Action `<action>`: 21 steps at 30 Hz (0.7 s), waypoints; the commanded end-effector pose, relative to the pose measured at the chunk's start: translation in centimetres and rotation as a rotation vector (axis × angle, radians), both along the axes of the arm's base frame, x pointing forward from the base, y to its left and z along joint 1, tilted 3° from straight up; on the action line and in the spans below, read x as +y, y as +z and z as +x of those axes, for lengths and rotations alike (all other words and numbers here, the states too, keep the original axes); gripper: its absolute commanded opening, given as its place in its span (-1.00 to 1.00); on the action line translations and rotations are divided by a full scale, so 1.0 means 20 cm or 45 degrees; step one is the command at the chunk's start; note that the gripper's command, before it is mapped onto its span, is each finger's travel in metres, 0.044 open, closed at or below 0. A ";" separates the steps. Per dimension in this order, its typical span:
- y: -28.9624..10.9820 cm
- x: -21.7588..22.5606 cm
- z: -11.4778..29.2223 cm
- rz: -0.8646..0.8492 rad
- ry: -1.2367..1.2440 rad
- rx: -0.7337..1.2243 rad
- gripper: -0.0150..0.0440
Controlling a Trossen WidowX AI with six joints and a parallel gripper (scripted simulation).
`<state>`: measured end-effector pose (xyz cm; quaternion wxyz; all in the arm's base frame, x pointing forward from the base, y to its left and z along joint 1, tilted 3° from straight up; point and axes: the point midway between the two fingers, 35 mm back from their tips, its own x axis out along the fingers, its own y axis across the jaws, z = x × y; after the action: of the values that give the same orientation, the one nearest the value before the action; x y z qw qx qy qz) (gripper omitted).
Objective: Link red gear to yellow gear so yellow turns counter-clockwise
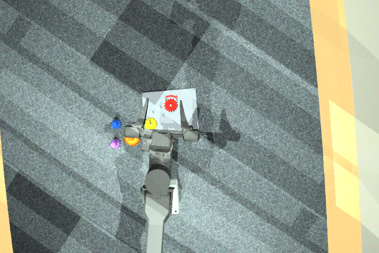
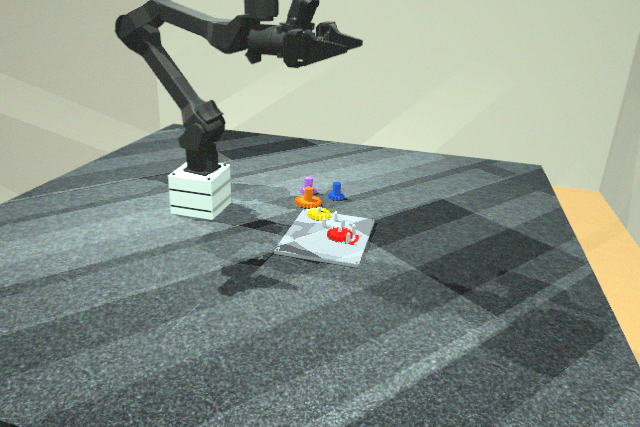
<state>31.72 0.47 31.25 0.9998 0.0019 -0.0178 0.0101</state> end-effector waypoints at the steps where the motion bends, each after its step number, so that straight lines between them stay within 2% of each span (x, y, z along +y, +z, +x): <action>1: -0.01 0.01 0.01 0.010 0.007 0.013 0.95; 6: -0.30 0.23 0.10 0.251 0.140 0.363 1.00; 11: -0.64 0.50 0.08 0.458 0.194 0.792 1.00; 16: -0.96 0.73 -0.06 0.575 0.132 1.218 1.00; 21: -1.25 0.90 -0.29 0.544 -0.020 1.604 1.00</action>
<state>28.95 16.52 9.58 0.8419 0.2167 0.4927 0.0391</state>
